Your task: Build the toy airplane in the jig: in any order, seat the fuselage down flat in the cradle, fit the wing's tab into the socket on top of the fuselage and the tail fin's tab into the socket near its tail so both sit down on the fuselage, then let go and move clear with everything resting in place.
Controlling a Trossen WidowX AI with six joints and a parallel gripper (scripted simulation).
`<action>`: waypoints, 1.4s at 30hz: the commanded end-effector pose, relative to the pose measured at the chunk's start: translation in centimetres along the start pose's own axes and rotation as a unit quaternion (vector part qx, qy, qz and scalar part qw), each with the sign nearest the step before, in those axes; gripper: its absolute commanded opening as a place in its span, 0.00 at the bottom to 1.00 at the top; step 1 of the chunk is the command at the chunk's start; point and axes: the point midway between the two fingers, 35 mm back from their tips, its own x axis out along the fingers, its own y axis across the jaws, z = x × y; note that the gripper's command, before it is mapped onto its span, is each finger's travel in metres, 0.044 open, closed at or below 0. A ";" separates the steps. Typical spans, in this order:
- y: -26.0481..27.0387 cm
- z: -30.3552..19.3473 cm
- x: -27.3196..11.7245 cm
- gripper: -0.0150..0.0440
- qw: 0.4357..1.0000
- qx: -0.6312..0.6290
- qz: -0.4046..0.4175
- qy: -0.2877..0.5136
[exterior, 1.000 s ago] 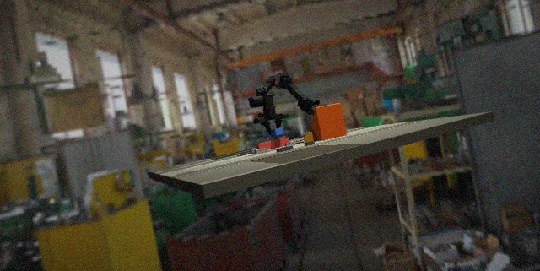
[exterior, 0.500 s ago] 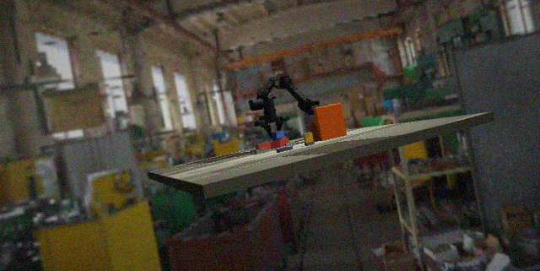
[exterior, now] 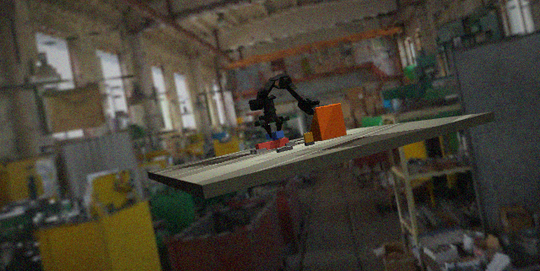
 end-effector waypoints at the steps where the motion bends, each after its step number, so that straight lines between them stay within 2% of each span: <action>1: 0.0 0.0 0.0 0.75 1.000 0.001 0.000 0.000; 7: 0.0 0.0 0.0 1.00 1.000 0.001 0.000 0.000; 14: 0.1 0.0 -0.2 1.00 1.000 0.000 0.000 0.001; 21: 0.1 -0.2 -8.3 1.00 1.000 -0.004 -0.001 0.000; 28: 0.2 -0.2 -8.5 1.00 1.000 -0.012 -0.001 -0.001; 31: 0.2 -0.2 -8.5 1.00 0.993 -0.120 -0.001 -0.001; 35: 0.3 -0.2 -8.4 1.00 0.952 -0.306 -0.001 -0.001; 38: 0.3 -0.2 -8.3 1.00 0.899 -0.438 -0.001 0.000; 42: 0.3 -0.2 -8.2 1.00 0.800 -0.601 -0.001 0.000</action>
